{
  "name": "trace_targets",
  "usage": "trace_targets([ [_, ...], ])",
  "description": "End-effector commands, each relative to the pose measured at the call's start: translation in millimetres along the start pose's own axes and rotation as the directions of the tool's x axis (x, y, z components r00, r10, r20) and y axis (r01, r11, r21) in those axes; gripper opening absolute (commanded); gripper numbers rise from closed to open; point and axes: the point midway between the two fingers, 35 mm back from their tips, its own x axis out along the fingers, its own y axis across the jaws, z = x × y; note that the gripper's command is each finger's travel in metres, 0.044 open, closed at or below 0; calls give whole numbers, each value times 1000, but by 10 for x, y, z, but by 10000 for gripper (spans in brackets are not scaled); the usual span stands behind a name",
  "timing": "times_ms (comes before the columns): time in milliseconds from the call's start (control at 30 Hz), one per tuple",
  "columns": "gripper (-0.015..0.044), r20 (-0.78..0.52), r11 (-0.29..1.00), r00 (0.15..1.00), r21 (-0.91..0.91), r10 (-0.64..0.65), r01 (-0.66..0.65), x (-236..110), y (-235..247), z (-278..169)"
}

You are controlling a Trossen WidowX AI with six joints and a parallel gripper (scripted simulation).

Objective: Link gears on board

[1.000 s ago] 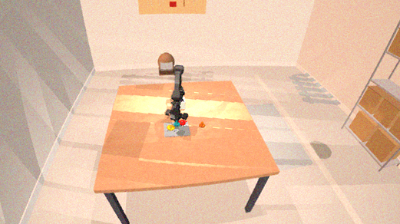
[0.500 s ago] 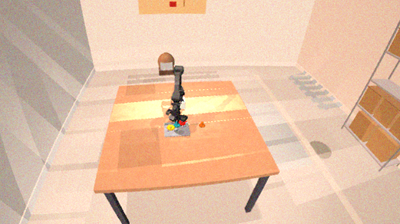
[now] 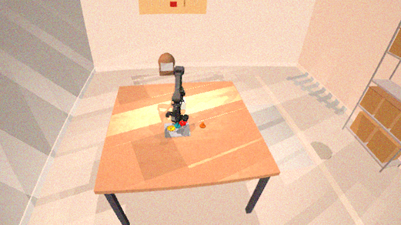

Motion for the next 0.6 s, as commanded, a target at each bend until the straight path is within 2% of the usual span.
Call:
trace_targets([
  [0,0,1,997,1000,-80,-1,1,13,-9,3],
  [167,0,1,997,1000,-80,-1,1,29,-7,12],
  [333,131,1,1000,1000,-28,-1,1,15,-6,11],
  [367,140,1,1000,1000,-8,-1,1,9,-6,11],
  [567,140,2,998,1000,61,-1,1,-161,-1,20],
])
